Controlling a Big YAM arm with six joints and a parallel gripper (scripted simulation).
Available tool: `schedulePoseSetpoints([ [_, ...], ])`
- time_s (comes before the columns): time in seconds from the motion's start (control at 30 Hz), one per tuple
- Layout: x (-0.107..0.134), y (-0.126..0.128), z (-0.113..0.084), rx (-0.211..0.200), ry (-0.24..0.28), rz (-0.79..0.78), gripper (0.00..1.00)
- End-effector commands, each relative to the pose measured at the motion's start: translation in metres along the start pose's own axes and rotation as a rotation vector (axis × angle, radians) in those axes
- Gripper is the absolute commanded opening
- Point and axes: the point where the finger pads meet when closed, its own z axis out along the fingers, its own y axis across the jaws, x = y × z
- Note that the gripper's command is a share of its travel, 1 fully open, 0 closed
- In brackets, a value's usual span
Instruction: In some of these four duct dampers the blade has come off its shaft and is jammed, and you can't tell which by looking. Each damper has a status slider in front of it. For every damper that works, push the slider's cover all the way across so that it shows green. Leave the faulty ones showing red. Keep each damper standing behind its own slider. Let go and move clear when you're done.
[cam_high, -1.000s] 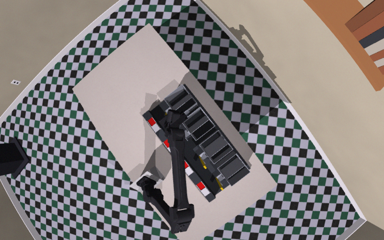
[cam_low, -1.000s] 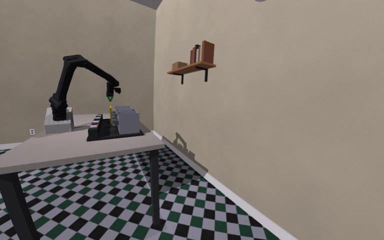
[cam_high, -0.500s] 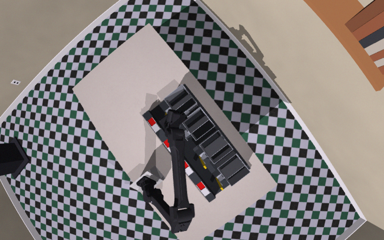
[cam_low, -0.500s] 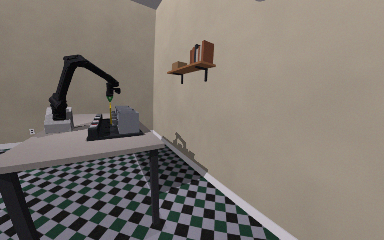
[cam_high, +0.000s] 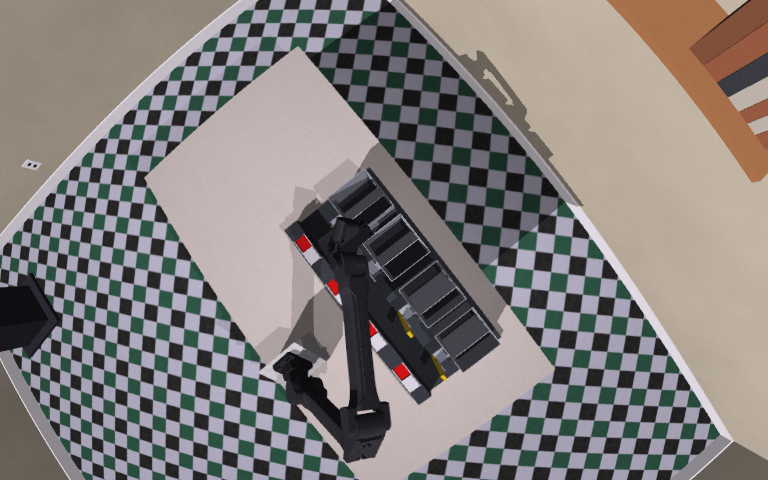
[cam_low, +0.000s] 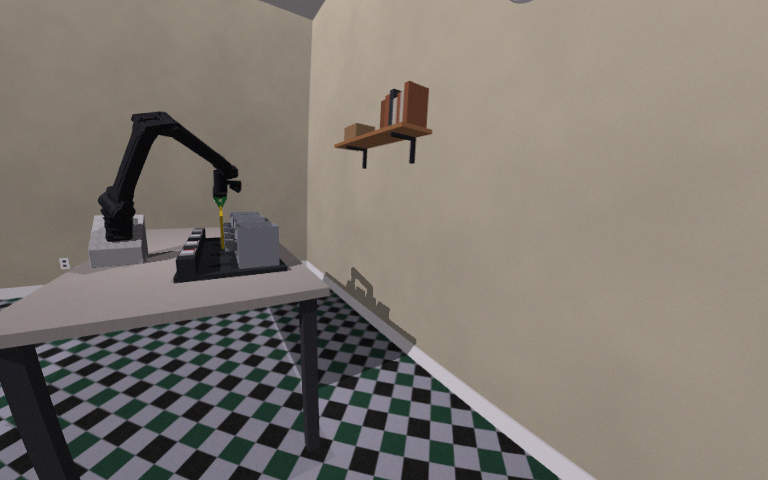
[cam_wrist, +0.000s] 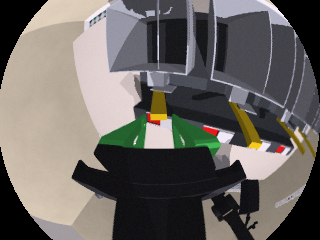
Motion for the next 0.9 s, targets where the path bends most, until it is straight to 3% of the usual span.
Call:
schedulePoseSetpoints([
  [0.0, -0.004, -0.002, 0.015, 0.001, 0.0, -0.002, 0.36],
  [0.13, -0.009, 0.008, 0.012, -0.011, -0.02, -0.009, 0.36],
  [0.27, -0.004, -0.002, 0.028, 0.001, 0.0, -0.002, 0.36],
  [0.6, -0.003, 0.0, 0.042, 0.0, -0.003, -0.005, 0.36],
  [0.67, -0.003, 0.0, 0.042, 0.0, -0.003, -0.005, 0.36],
  [0.7, -0.01, 0.008, 0.031, -0.016, -0.028, -0.007, 0.36],
  [0.87, -0.003, 0.002, 0.045, -0.001, -0.006, -0.008, 0.36],
])
